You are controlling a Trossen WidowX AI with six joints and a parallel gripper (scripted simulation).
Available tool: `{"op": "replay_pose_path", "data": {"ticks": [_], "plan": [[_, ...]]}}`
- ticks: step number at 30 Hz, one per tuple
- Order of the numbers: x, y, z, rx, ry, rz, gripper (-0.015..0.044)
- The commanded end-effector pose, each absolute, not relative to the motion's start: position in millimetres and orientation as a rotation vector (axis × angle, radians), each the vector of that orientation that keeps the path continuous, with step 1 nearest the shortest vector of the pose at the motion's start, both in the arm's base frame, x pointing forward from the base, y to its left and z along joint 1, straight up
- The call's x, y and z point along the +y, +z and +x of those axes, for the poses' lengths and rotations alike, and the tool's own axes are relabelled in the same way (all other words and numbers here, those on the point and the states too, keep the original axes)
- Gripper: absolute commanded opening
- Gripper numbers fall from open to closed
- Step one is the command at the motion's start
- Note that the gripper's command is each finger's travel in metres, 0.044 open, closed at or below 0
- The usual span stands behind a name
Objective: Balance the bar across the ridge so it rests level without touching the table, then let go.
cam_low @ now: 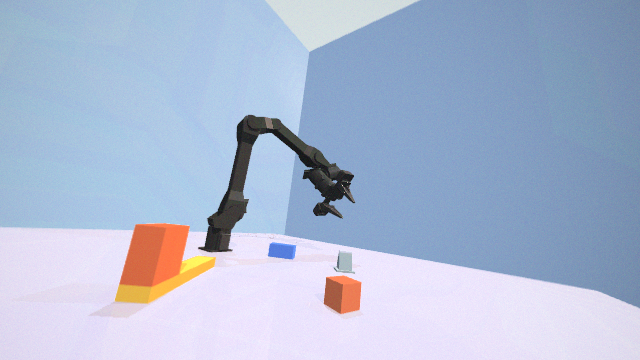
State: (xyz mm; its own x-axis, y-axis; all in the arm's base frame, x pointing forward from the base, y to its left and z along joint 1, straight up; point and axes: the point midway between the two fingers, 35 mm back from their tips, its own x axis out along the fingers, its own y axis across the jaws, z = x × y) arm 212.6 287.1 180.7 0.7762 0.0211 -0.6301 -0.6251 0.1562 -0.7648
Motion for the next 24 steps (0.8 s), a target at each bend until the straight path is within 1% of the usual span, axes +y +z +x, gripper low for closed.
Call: {"op": "replay_pose_path", "data": {"ticks": [1, 24], "plan": [[274, 178, 224, 0.585, 0.498, -1.390, 0.0315], [189, 172, 287, 0.828, 0.596, -1.650, 0.0315]]}}
